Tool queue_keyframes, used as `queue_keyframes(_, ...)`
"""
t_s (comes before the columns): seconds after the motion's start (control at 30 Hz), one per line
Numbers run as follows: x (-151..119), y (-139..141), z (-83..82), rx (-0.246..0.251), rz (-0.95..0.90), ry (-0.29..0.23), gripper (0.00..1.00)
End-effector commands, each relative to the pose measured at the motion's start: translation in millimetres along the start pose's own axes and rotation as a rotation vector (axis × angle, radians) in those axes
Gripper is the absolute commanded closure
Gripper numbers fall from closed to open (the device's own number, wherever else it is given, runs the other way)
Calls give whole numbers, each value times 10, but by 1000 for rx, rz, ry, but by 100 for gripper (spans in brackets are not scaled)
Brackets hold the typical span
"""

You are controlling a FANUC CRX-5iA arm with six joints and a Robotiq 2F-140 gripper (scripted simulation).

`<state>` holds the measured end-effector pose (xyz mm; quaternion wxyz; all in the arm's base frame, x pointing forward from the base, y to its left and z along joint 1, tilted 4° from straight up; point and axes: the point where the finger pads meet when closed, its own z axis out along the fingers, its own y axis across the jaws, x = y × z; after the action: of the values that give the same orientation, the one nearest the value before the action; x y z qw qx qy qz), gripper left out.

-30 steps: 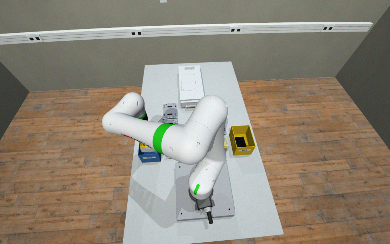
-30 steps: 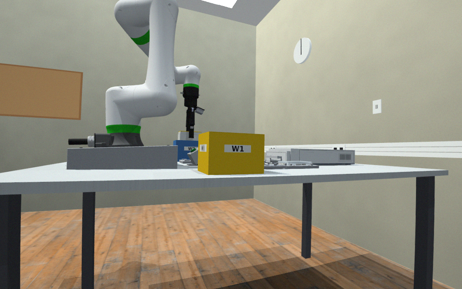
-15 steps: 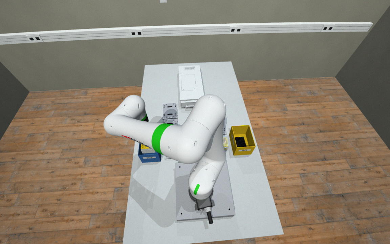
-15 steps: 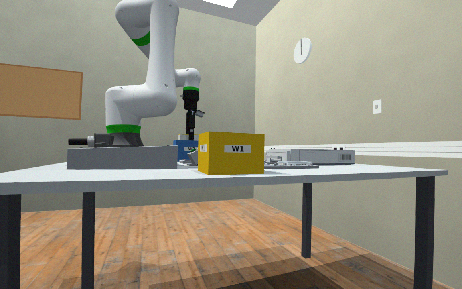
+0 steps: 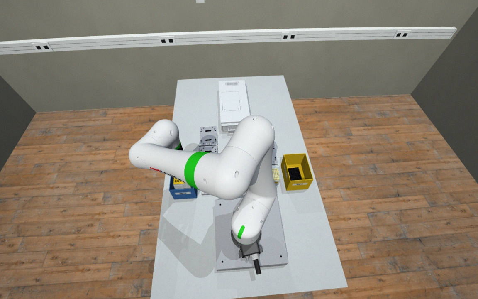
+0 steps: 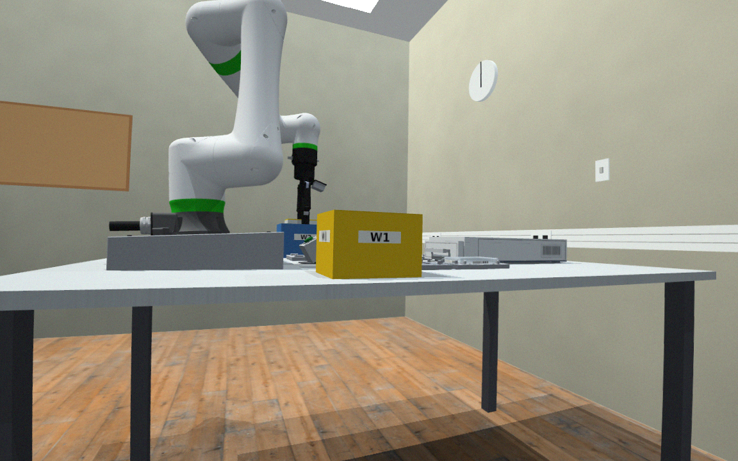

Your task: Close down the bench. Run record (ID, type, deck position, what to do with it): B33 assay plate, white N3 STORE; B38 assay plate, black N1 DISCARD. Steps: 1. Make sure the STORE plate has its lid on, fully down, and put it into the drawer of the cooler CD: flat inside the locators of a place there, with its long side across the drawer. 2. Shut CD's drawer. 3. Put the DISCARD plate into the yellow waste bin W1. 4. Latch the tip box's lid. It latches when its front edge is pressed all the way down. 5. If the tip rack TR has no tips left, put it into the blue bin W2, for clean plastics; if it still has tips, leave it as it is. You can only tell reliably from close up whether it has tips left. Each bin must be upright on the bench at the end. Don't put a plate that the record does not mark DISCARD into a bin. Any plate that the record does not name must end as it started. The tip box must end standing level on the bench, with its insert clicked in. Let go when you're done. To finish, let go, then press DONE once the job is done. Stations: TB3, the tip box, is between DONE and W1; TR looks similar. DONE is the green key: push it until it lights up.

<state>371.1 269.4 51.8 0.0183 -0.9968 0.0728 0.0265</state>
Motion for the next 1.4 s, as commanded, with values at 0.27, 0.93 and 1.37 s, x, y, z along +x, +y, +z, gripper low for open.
queue_keyframes(0.27,5,-4,146,1,0,1,90)
queue_keyframes(0.93,5,-4,227,1,0,1,90)
queue_keyframes(1.37,5,-4,227,1,0,1,30)
